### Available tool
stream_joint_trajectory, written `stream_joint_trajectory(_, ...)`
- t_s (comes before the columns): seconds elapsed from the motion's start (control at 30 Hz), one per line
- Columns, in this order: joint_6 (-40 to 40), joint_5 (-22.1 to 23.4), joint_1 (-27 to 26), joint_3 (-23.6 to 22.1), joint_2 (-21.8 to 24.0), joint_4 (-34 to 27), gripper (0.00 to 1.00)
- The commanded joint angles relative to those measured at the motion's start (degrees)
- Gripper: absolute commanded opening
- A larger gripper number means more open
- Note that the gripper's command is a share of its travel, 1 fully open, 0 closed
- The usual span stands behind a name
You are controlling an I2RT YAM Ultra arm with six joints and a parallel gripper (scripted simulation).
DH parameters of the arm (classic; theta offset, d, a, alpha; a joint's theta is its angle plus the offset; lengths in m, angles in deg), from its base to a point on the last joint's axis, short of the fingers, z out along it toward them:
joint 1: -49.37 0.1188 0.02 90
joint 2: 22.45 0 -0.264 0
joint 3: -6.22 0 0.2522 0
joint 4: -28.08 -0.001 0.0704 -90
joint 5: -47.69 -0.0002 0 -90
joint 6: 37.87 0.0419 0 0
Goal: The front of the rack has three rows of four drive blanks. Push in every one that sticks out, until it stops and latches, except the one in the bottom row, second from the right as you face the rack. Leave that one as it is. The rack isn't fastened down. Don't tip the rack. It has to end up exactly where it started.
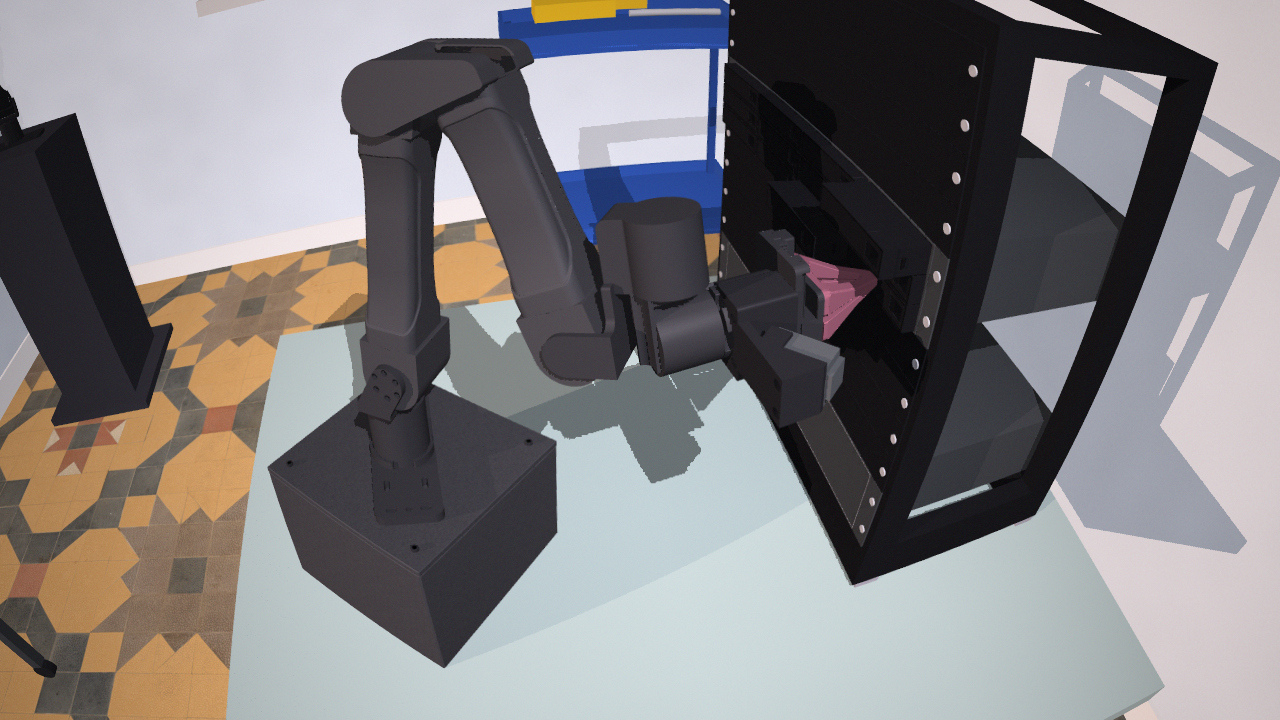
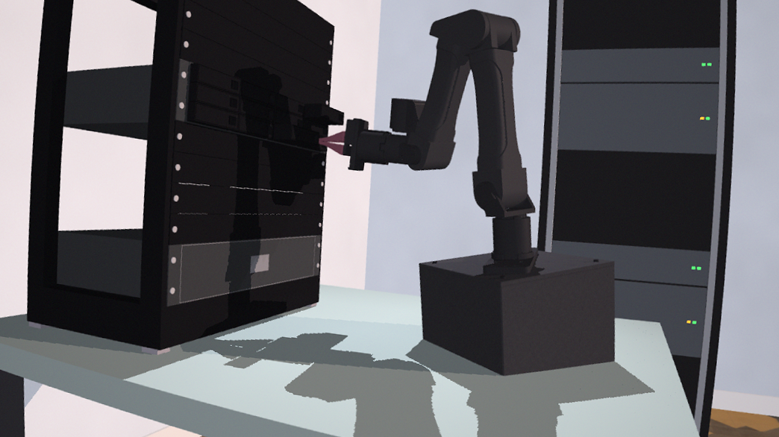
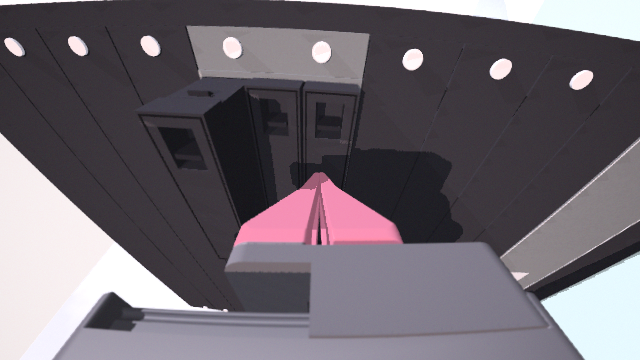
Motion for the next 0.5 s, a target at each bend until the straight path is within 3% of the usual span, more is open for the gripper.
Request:
stream_joint_trajectory(0.0,-0.7,-4.4,-0.9,2.2,-2.7,-5.7,0.0)
stream_joint_trajectory(0.47,-0.6,-3.7,-1.8,1.0,-1.8,-5.3,0.0)
